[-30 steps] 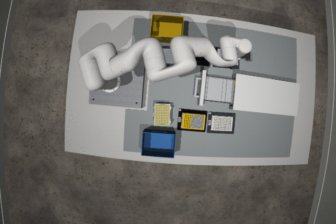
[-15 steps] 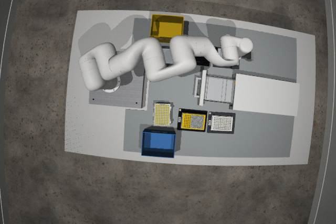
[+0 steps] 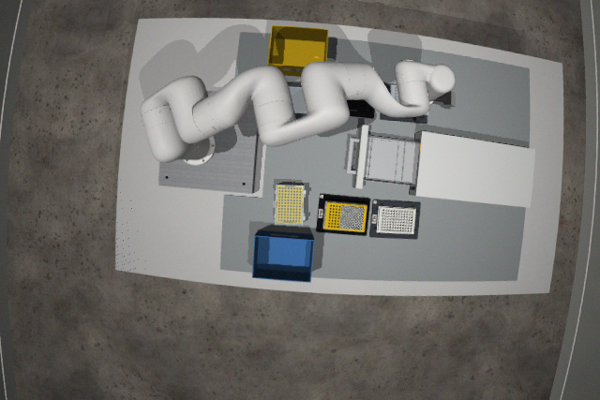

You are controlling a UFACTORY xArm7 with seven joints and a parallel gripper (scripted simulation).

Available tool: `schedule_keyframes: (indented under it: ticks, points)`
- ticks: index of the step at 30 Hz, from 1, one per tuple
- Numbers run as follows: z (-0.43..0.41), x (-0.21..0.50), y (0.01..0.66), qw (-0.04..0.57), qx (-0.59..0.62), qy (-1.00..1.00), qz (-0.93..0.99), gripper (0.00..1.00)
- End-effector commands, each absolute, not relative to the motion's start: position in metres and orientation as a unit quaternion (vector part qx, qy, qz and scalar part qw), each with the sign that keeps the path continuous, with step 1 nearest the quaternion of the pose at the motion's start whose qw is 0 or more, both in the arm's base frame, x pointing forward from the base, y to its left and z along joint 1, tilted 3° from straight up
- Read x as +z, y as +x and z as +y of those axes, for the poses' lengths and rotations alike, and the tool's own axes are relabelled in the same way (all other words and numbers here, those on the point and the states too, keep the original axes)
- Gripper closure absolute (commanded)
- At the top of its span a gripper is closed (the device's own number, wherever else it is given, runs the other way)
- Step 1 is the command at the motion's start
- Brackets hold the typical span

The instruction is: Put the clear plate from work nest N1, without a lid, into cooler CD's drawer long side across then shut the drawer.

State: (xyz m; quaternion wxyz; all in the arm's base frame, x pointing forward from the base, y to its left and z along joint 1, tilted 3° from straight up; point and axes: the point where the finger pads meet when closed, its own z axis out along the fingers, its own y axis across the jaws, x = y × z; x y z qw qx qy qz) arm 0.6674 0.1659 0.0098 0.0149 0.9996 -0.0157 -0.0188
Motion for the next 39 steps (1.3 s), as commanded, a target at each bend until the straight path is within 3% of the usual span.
schedule_keyframes:
  ticks: [1, 39]
  points:
    - [0.167, 0.021, 0.670, 0.014, -0.015, 1.000, -0.016, 1.00]
    - [0.168, 0.077, 0.671, 0.014, -0.015, 1.000, -0.016, 1.00]
